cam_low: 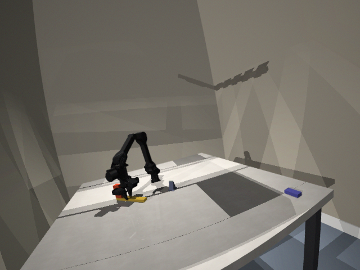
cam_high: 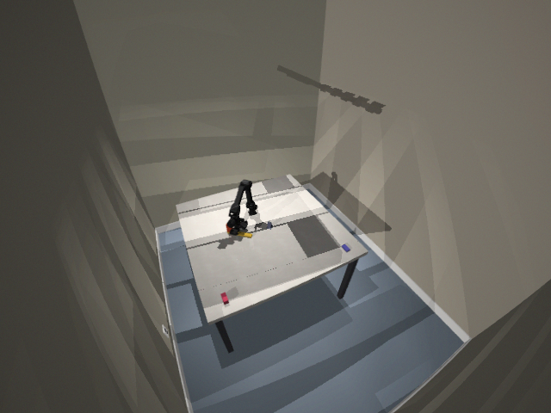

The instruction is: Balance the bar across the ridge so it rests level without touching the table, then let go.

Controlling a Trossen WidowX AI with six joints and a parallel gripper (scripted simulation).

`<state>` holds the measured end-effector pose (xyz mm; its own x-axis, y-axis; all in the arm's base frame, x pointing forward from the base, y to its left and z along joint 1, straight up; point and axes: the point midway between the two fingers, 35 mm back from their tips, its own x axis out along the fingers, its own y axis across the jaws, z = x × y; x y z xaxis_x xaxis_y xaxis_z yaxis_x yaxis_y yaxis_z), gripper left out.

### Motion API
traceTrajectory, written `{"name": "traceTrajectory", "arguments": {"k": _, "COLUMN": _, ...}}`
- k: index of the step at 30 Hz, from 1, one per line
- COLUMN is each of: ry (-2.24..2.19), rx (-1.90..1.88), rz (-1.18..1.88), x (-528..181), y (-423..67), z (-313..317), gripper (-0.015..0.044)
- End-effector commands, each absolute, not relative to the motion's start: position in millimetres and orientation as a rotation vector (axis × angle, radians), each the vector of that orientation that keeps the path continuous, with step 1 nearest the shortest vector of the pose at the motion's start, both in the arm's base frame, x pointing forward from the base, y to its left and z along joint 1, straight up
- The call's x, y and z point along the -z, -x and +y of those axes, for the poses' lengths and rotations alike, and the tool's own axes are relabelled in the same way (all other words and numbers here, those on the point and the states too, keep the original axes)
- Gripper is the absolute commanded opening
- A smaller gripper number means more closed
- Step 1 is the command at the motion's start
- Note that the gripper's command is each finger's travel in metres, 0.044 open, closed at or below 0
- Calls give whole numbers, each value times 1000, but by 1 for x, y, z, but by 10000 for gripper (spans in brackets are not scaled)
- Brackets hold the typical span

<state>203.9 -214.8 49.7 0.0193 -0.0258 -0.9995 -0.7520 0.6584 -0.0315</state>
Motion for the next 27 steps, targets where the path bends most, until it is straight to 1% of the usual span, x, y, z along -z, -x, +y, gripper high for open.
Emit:
{"name": "traceTrajectory", "arguments": {"k": 1, "ry": 690, "rx": -639, "rz": 1459, "x": -50, "y": -204, "z": -215, "gripper": 111}}
{"name": "traceTrajectory", "arguments": {"k": 5, "ry": 690, "rx": -639, "rz": 1459, "x": -56, "y": -205, "z": -216, "gripper": 6}}
{"name": "traceTrajectory", "arguments": {"k": 6, "ry": 690, "rx": -639, "rz": 1459, "x": -58, "y": -205, "z": -216, "gripper": 0}}
{"name": "traceTrajectory", "arguments": {"k": 27, "ry": 692, "rx": -641, "rz": 1456, "x": -112, "y": -207, "z": -217, "gripper": 0}}
